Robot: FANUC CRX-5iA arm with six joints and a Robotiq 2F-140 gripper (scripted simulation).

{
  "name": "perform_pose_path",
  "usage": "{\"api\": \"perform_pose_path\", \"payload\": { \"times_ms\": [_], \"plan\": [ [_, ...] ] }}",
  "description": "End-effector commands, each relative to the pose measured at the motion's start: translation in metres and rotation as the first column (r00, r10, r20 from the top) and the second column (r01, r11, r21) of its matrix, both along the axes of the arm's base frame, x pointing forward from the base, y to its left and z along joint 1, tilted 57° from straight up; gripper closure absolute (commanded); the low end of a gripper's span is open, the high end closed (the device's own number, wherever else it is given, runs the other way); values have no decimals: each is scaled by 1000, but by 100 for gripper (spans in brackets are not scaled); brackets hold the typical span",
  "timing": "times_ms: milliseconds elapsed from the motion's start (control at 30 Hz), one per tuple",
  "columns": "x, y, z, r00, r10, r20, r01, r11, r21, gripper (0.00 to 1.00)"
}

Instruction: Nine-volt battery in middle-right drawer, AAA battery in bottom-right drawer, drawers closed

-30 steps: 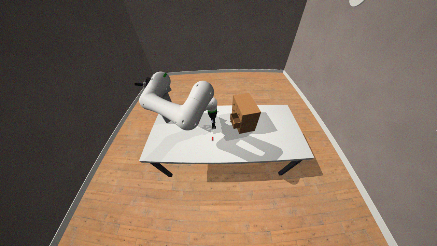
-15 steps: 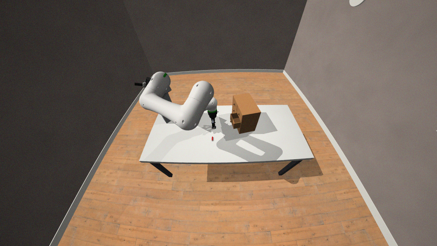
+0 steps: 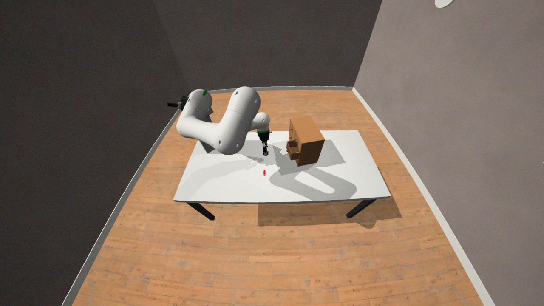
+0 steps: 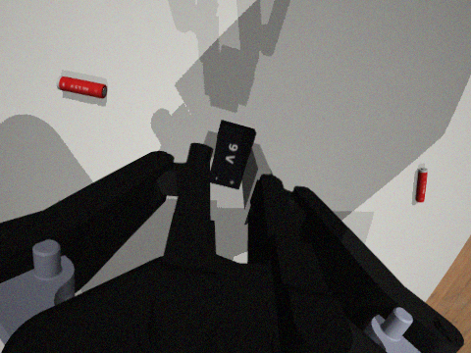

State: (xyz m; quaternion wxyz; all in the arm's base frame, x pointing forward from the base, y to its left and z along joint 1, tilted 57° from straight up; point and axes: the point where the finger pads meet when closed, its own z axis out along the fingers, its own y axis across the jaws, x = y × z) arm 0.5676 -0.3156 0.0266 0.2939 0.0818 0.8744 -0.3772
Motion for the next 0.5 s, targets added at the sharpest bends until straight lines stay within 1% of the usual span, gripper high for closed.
{"api": "perform_pose_path", "payload": {
  "times_ms": [0, 333, 467],
  "plan": [
    [-11, 18, 15, 1000, -4, -3, 4, 1000, 0, 86],
    [-11, 18, 15, 1000, -7, 1, 7, 1000, 2, 86],
    [-11, 18, 16, 998, -44, 47, 42, 999, 33, 86]
  ]
}}
